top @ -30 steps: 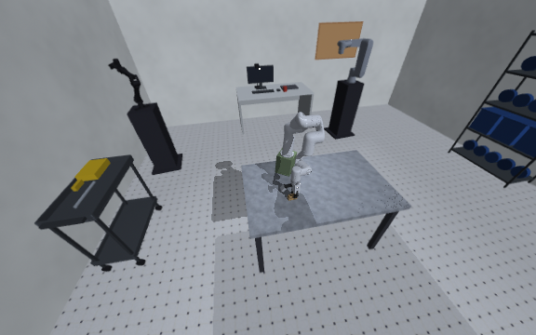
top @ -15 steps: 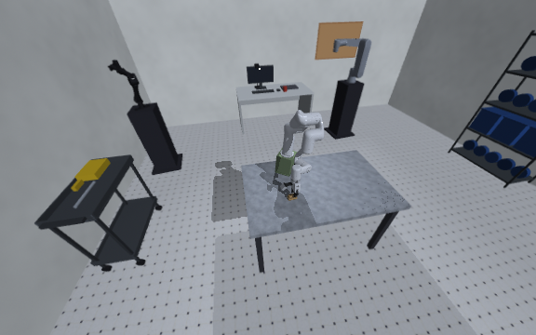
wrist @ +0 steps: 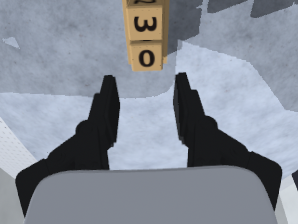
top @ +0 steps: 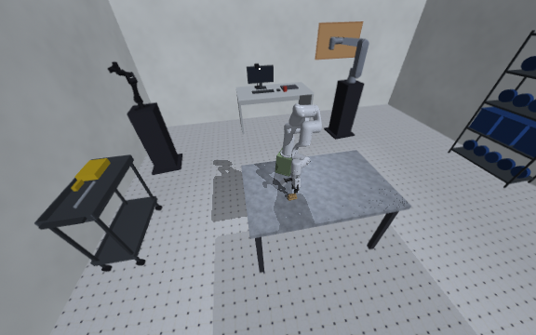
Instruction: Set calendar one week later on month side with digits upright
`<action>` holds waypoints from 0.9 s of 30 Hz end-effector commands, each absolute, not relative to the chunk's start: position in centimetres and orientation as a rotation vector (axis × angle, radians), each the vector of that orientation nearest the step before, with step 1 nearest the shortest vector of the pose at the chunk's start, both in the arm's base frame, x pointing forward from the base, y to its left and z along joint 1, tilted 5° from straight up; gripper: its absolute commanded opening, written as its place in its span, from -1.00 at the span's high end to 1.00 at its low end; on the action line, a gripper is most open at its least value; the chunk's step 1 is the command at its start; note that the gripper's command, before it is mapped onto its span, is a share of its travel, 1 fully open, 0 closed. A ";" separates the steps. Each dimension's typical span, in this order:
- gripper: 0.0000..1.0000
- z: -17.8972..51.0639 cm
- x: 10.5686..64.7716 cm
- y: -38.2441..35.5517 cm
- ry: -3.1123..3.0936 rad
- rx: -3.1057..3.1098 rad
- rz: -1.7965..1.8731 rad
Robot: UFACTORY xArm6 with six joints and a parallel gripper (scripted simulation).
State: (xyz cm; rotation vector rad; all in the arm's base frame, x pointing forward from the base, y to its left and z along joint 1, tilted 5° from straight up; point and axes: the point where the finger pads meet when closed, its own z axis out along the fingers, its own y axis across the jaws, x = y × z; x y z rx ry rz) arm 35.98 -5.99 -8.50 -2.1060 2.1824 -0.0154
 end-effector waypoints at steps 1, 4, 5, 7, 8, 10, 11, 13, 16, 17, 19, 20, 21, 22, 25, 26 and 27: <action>0.05 -6.6 36.0 -6.1 2.201 -2.122 0.010; 0.05 -6.0 36.0 -6.2 2.201 -2.122 0.010; 0.05 -5.9 36.0 -6.2 2.201 -2.122 0.010; 0.05 -5.8 36.0 -6.2 2.201 -2.122 0.010; 0.05 -5.7 36.0 -6.2 2.201 -2.122 0.010; 0.05 -5.7 36.0 -6.2 2.201 -2.122 0.010; -1.00 -5.7 36.0 -6.2 2.201 -2.122 0.010; -1.00 -5.7 36.0 -6.2 2.201 -2.122 0.010; -1.00 -5.7 36.0 -6.2 2.201 -2.122 0.010; -1.00 -5.7 36.0 -6.2 2.201 -2.122 0.010; -1.00 -5.7 36.0 -6.2 2.201 -2.122 0.010; -1.00 -5.7 36.0 -6.2 2.201 -2.122 0.010; -1.00 -5.7 36.0 -6.2 2.201 -2.122 0.010; -1.00 -5.7 36.0 -6.2 2.201 -2.122 0.010; -1.00 -5.7 36.0 -6.2 2.201 -2.122 0.010; -1.00 -5.7 36.0 -6.2 2.201 -2.122 0.010; -1.00 -5.7 36.0 -6.2 2.201 -2.122 0.010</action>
